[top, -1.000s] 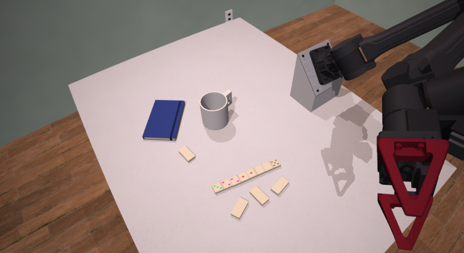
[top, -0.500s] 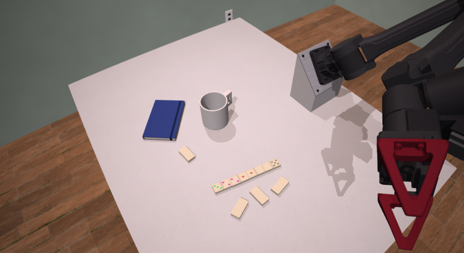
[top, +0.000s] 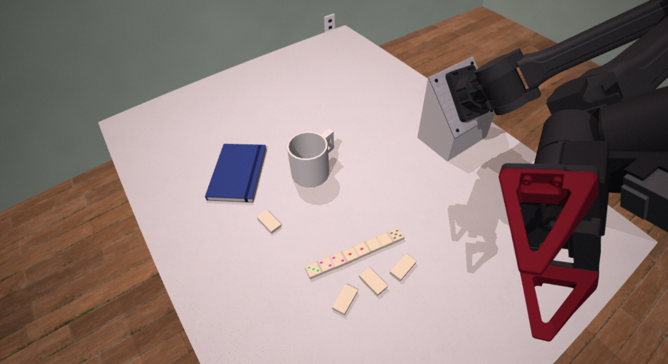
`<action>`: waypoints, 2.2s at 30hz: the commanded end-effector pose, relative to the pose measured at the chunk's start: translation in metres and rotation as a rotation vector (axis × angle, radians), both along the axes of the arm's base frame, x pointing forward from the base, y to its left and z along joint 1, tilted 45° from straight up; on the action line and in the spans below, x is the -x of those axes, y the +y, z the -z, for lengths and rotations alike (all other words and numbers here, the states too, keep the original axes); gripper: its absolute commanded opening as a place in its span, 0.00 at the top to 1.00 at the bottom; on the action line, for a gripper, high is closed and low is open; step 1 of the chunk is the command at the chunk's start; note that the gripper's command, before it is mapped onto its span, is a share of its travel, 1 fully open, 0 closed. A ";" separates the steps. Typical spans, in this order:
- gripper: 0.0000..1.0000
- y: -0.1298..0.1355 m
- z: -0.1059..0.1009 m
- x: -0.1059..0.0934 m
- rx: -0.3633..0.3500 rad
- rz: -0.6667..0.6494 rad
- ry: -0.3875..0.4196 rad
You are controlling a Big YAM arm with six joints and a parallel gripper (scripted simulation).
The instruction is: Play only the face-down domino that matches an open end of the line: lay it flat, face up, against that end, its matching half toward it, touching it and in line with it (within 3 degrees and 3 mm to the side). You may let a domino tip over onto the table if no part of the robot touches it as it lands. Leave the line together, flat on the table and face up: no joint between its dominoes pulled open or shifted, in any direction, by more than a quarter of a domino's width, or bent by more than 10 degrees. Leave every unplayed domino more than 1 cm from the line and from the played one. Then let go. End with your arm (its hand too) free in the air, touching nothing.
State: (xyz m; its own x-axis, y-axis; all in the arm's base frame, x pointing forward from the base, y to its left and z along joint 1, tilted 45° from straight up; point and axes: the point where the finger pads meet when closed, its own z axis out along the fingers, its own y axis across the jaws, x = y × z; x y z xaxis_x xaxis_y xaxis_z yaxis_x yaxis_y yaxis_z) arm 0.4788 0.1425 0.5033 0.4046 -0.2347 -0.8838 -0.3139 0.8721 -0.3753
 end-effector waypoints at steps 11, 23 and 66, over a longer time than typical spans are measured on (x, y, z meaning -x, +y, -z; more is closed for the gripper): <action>0.00 -0.010 -0.023 -0.003 -0.036 0.014 -0.008; 0.00 -0.012 -0.035 -0.004 -0.052 0.015 -0.018; 0.00 -0.054 -0.020 -0.023 -0.137 0.131 0.125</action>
